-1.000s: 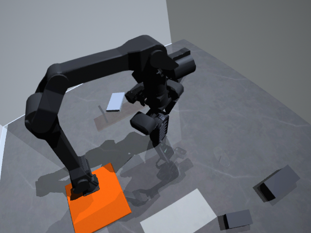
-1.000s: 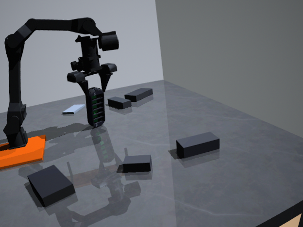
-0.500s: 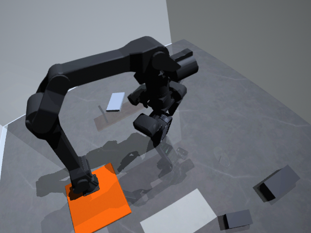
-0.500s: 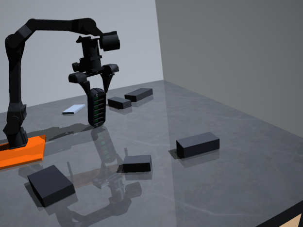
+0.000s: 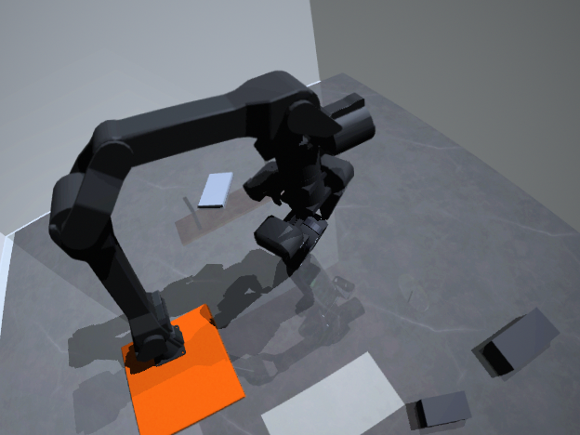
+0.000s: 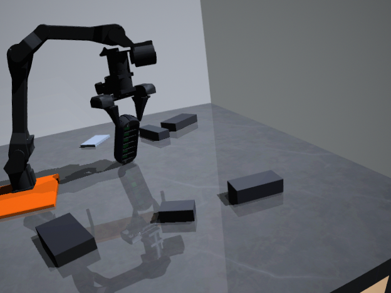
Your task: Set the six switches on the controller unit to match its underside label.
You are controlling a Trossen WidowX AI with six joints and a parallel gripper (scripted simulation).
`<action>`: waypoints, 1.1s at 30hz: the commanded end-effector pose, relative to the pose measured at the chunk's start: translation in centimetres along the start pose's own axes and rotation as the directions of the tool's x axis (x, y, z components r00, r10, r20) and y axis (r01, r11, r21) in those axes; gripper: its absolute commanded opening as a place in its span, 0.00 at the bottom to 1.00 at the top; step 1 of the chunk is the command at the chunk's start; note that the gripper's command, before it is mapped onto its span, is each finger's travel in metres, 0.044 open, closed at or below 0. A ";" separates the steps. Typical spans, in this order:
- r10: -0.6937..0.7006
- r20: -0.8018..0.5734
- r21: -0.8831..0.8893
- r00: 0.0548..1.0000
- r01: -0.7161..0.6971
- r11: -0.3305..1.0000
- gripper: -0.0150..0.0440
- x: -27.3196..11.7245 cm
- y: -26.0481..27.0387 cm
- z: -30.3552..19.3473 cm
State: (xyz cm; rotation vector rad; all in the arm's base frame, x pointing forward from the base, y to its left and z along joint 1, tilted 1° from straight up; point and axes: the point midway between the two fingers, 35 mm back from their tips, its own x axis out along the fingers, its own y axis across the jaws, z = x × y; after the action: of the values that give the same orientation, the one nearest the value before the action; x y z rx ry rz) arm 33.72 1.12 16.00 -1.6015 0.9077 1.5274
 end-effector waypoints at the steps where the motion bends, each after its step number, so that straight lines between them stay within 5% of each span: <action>1: 0.009 -0.001 -0.005 1.000 -0.009 1.000 0.83 0.5 0.0 -0.3; 33: 0.009 -0.003 -0.005 1.000 -0.009 1.000 0.83 1.6 0.1 -2.6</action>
State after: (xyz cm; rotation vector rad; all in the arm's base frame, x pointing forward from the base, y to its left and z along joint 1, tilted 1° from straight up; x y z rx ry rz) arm 34.89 -1.12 14.96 -1.6079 0.9128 1.5167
